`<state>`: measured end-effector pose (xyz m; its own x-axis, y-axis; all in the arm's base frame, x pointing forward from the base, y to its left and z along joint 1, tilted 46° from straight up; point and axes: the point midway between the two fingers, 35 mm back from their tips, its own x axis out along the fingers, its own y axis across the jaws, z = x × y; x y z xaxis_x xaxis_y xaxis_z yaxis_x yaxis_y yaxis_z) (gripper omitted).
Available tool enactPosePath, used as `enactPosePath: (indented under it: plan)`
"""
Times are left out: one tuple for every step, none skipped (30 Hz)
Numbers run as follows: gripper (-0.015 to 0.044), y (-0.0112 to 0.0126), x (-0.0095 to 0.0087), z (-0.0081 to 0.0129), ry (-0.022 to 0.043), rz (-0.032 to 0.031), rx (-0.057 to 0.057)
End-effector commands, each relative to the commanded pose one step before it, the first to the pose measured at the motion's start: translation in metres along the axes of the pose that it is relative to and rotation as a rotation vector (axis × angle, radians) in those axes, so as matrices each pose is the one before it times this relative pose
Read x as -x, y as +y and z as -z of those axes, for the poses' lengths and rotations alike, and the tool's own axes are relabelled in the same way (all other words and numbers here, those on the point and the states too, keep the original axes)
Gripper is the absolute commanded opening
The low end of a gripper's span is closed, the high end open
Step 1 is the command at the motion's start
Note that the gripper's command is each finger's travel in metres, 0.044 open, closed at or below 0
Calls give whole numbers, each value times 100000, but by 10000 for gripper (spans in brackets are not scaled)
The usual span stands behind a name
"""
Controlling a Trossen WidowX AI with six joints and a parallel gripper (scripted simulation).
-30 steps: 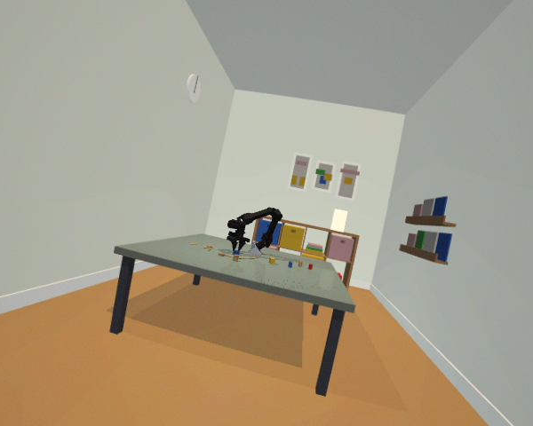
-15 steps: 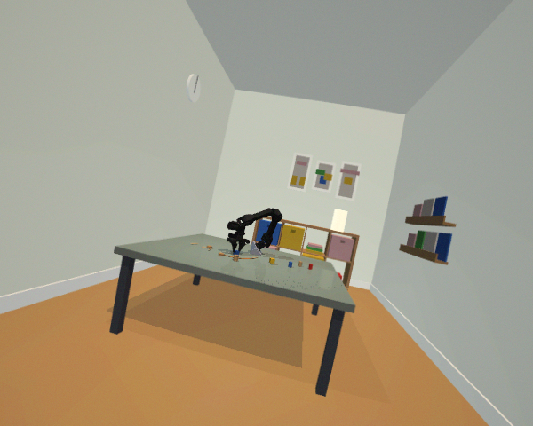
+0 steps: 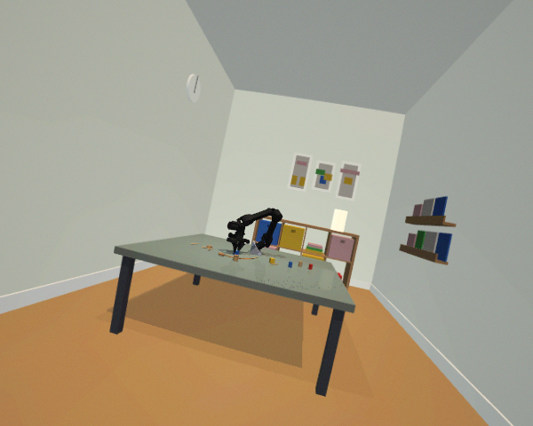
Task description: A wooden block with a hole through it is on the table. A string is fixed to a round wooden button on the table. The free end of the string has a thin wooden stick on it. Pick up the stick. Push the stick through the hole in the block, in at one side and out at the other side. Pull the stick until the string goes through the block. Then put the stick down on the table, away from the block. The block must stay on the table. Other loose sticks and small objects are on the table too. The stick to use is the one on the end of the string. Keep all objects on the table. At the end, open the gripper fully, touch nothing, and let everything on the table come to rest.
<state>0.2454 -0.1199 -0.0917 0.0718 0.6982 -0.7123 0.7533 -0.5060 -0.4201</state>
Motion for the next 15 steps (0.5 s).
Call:
enactPosePath:
  plan:
    - [52,2,-2,5,-10,3,19]
    - [45,0,0,0,0,0,0]
    - [19,0,0,0,0,0,0]
    - [0,0,0,0,0,0,0]
    - [0,0,0,0,0,0,0]
    - [0,0,0,0,0,0,0]
    - [0,0,11,0,0,0,0]
    - [0,1,32,-1,-1,-1,-1]
    - [0,2,54,-1,-2,-2,-1]
    - [0,2,65,-1,-2,-2,-2]
    - [0,2,65,-1,-2,-2,-2]
    - [0,2,66,-1,-2,-2,-2]
    - [0,1,66,-1,-2,-2,-2]
    - [0,1,66,-1,-2,-1,-2]
    - [0,1,66,-1,-2,-1,-2]
